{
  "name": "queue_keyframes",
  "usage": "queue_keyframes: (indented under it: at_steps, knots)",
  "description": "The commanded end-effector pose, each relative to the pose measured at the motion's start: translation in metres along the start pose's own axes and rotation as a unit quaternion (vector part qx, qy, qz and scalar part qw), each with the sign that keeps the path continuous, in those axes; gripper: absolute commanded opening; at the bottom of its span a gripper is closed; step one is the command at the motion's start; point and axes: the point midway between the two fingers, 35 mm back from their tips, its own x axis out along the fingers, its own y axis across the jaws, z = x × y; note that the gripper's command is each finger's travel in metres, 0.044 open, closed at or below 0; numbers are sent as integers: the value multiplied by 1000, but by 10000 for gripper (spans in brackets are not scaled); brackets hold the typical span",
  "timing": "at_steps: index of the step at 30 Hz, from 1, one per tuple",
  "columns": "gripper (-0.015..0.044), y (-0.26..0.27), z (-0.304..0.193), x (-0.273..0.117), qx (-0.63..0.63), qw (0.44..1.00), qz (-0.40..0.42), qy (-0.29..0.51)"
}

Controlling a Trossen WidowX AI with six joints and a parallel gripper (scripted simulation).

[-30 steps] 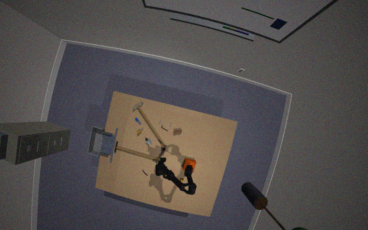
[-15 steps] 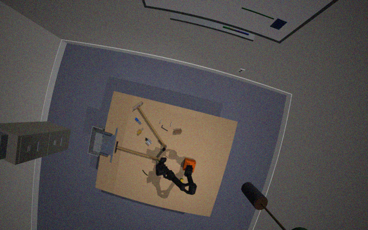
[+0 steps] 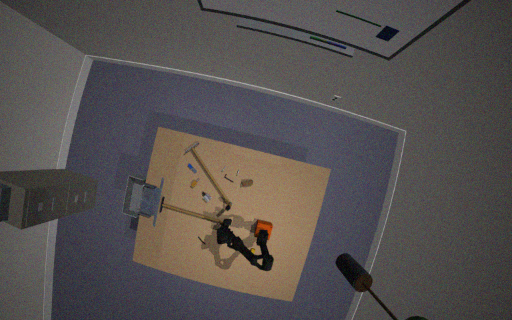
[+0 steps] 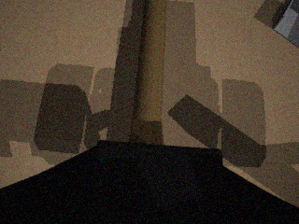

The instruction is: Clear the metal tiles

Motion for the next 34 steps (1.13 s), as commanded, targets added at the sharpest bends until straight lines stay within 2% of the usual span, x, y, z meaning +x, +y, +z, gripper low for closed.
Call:
queue_keyframes:
  at_steps: [1,8,34]
  knots:
    - [263,0,0,0,0,1000,0,0]
    - [440,0,1,-1,0,1000,0,0]
    - [440,1,36,-65,0,1000,1,-1]
